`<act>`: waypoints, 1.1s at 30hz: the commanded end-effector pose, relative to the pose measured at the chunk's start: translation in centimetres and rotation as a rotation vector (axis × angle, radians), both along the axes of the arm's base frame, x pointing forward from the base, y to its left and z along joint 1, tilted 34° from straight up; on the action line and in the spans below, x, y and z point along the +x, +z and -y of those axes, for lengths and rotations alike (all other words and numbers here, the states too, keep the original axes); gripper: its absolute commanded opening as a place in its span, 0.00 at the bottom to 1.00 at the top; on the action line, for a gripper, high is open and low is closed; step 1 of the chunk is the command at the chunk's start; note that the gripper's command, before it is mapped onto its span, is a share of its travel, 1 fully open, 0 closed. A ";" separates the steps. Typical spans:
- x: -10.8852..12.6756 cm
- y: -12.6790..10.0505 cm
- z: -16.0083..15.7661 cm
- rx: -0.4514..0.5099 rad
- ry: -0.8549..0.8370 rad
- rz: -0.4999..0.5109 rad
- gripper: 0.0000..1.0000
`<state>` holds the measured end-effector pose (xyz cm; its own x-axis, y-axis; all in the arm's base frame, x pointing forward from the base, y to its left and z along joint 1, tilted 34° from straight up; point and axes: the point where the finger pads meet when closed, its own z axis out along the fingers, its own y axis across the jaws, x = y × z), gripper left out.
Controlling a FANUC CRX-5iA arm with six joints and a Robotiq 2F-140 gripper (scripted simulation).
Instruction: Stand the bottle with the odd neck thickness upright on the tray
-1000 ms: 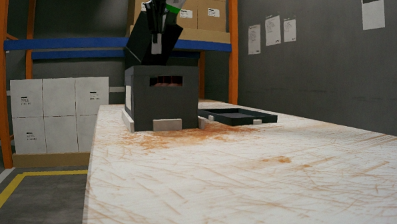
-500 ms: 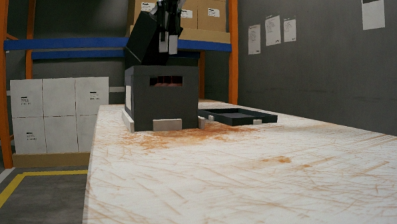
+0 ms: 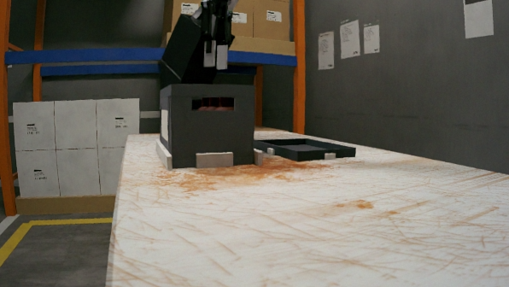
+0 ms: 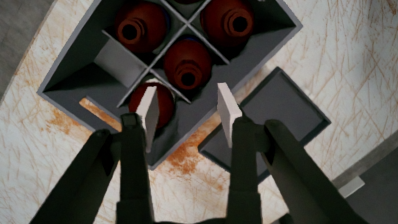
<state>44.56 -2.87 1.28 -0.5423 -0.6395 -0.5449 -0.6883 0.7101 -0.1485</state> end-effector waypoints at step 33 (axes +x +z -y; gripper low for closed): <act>0.4 -0.6 -0.2 -0.002 -0.001 -0.003 0.44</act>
<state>44.89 -2.63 0.70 -0.5448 -0.6403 -0.5415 -0.6885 0.7102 -0.1469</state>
